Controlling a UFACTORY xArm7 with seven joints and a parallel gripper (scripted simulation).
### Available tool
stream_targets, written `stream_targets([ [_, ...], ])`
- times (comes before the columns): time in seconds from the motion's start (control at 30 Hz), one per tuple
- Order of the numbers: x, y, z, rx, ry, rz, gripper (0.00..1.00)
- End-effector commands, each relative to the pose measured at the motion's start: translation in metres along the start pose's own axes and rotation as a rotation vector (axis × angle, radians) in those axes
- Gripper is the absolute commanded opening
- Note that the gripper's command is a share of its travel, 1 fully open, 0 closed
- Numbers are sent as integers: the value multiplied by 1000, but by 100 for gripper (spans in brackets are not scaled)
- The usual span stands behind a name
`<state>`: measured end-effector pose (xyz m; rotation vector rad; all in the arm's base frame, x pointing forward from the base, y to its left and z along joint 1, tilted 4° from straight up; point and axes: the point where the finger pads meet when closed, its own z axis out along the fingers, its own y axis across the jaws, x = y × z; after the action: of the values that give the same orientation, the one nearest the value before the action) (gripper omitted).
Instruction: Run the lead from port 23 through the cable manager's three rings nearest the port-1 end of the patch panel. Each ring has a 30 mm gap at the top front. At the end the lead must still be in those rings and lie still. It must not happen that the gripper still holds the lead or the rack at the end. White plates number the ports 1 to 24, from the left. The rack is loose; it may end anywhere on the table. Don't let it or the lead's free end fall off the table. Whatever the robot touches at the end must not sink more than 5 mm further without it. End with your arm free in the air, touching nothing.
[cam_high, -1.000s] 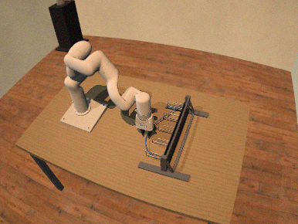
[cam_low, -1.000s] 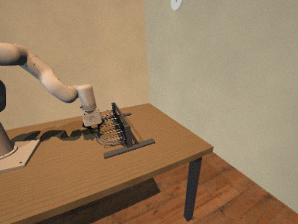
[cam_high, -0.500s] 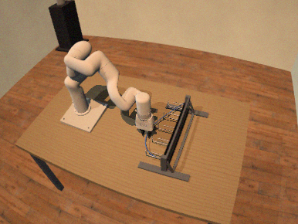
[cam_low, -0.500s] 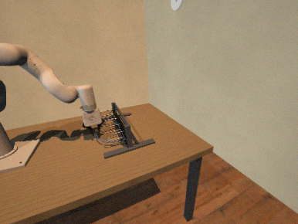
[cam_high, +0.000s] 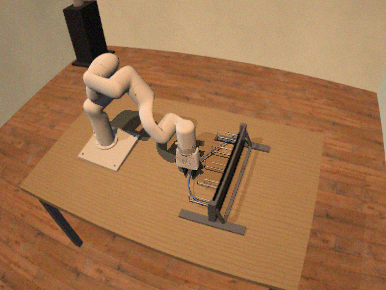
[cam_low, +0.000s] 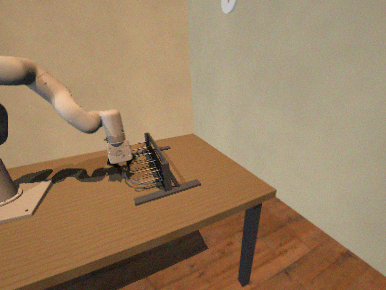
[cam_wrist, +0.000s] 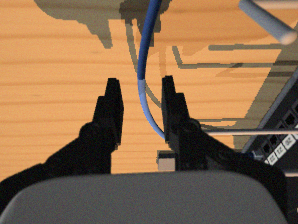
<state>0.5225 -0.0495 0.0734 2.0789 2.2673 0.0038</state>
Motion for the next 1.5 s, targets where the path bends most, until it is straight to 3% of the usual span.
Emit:
stream_targets([
  [0.0,0,2,-2,-5,-1,0,33],
  [1.47,0,2,8,-5,-1,0,33],
])
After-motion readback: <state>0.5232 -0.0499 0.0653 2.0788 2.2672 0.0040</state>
